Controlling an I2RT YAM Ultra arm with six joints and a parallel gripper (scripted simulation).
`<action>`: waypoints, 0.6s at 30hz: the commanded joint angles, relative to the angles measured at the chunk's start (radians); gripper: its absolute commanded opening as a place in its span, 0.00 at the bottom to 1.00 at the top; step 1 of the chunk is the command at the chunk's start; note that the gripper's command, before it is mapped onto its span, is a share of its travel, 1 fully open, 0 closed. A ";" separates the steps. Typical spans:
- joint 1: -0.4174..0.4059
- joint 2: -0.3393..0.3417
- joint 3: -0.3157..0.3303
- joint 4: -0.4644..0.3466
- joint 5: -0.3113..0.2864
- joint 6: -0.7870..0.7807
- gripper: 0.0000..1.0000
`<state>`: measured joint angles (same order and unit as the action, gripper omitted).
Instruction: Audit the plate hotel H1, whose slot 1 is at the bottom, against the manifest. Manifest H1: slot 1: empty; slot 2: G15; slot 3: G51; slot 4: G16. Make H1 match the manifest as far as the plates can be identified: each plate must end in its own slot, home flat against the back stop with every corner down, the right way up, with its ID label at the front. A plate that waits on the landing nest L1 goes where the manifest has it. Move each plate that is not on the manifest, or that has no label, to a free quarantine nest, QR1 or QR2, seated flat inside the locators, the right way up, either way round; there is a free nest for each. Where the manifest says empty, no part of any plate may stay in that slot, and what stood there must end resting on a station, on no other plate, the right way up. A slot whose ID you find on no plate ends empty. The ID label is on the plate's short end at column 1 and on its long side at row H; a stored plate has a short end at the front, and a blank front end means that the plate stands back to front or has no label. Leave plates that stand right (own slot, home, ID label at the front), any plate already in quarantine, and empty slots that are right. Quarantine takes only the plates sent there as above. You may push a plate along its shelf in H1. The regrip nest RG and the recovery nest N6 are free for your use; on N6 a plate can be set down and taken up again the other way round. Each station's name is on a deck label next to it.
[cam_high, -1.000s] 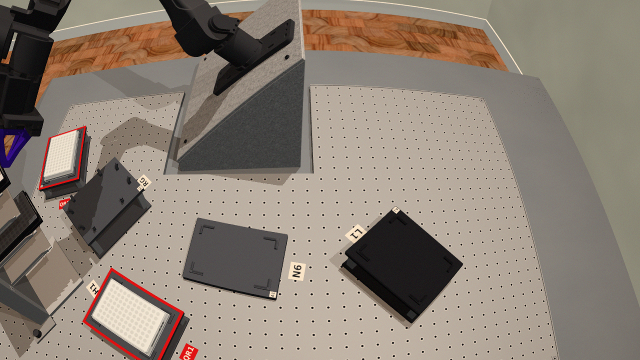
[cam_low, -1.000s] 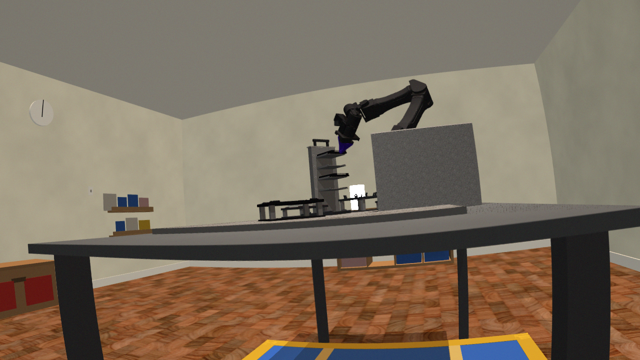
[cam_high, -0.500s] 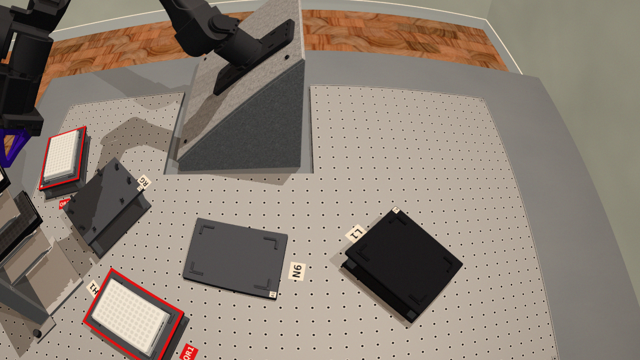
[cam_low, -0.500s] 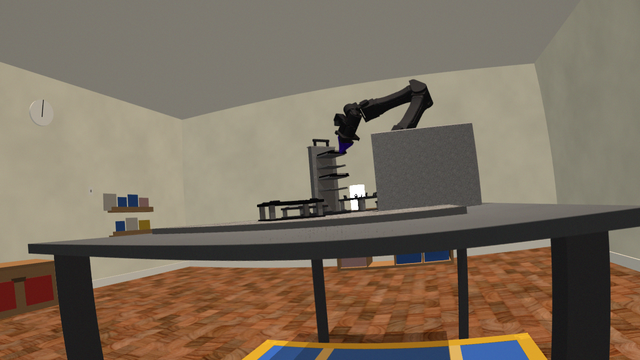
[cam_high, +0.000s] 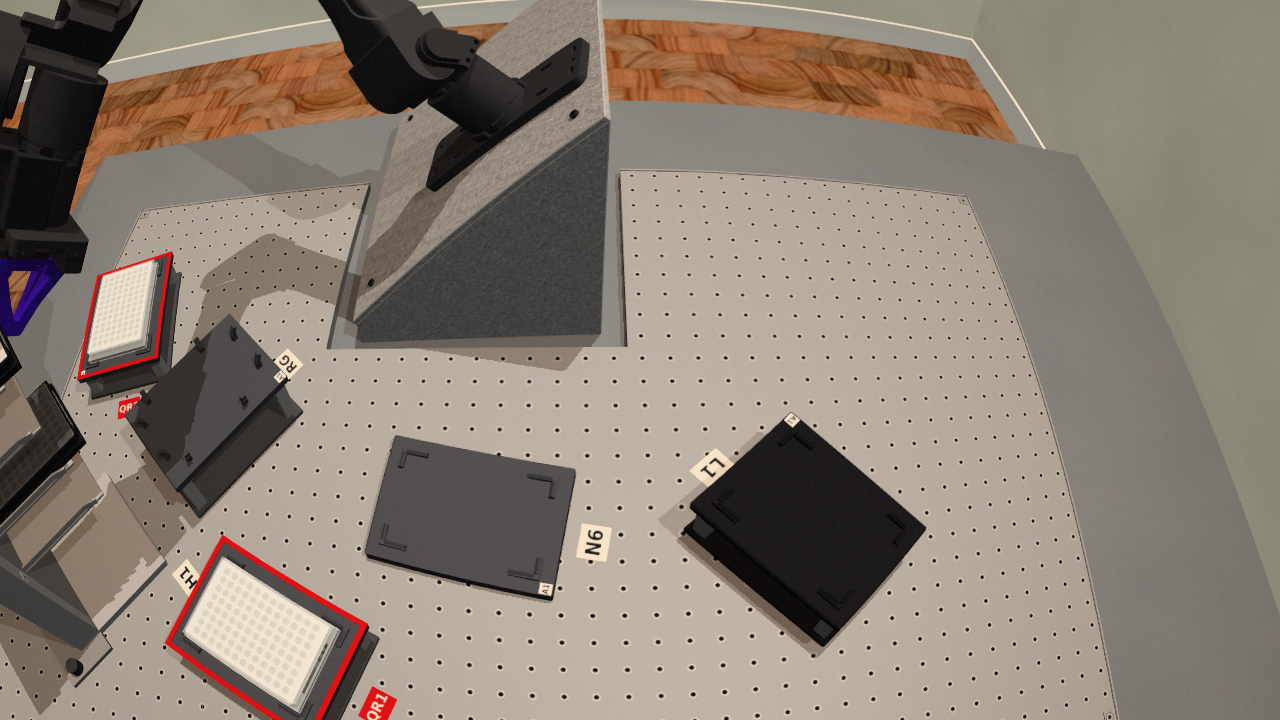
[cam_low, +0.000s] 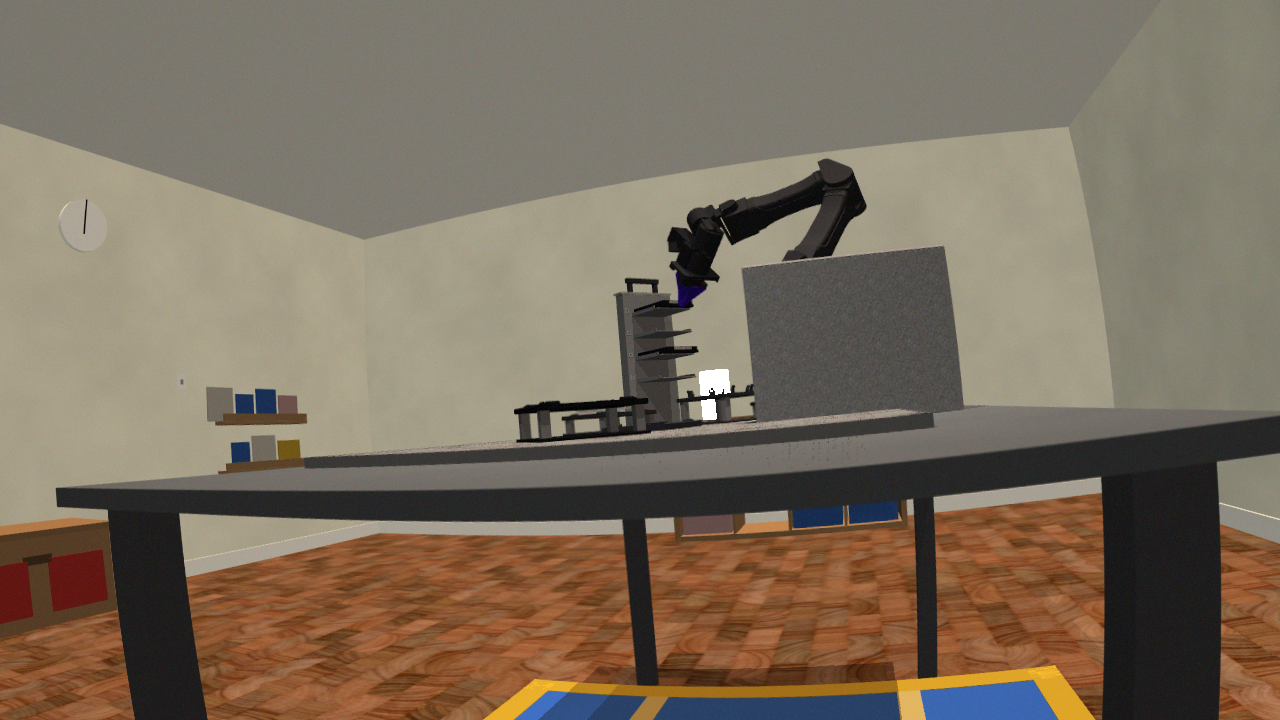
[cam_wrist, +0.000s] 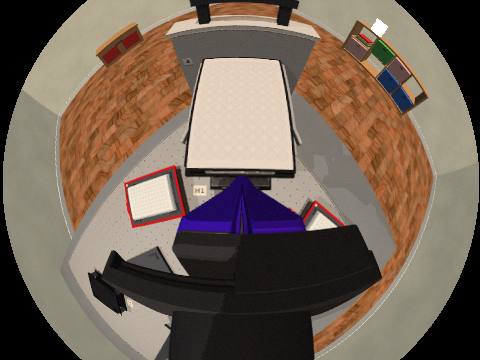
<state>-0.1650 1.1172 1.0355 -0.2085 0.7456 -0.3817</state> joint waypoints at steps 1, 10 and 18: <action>0.002 -0.007 -0.007 0.043 -0.012 0.001 0.00; 0.018 -0.048 -0.048 0.039 0.003 0.007 0.00; 0.038 -0.096 -0.093 0.031 0.023 0.014 0.00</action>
<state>-0.1368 1.0370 0.9440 -0.1749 0.7647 -0.3714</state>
